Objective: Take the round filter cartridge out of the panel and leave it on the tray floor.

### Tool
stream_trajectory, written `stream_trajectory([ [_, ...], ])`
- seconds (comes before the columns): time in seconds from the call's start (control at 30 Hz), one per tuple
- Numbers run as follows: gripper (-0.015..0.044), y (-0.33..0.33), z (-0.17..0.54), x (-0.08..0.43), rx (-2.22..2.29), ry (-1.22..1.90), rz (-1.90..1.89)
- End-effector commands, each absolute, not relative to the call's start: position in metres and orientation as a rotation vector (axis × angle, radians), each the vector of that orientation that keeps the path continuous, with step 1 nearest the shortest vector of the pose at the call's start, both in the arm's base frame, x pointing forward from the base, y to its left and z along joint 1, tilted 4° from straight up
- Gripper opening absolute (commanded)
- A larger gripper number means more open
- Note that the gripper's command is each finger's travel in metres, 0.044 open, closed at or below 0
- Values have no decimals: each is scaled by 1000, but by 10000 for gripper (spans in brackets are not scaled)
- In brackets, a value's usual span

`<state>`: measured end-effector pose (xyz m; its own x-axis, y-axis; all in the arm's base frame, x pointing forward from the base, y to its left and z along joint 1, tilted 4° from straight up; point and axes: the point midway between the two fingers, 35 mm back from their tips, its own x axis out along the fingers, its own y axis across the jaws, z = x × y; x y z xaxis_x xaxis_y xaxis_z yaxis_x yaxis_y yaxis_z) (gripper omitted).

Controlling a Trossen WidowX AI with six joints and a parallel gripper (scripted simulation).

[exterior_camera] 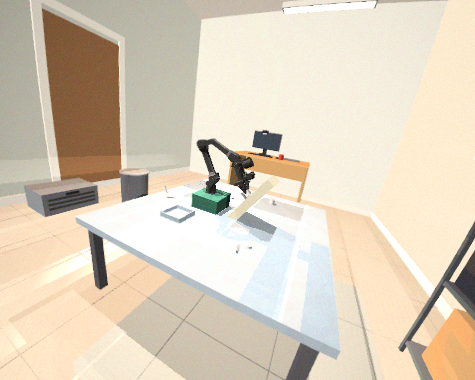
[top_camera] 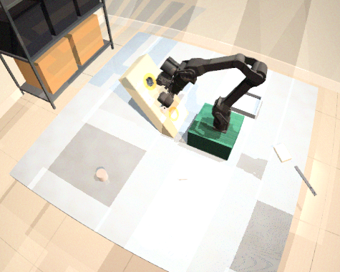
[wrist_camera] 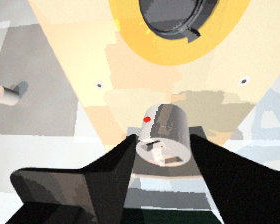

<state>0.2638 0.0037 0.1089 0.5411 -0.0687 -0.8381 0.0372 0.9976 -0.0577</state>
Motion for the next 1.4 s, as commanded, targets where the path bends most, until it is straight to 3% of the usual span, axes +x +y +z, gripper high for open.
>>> stream_trajectory([
  [0.0,219,4,109,264,-34,997,-63],
  [0.1,199,4,109,264,-34,997,-63],
  [0.37,0,4,120,271,-34,996,-63],
  [0.67,0,5,138,275,-34,996,-63],
  [1.1,0,11,207,235,-34,999,-62],
  [1.37,0,-1,208,235,-35,1007,-63],
])
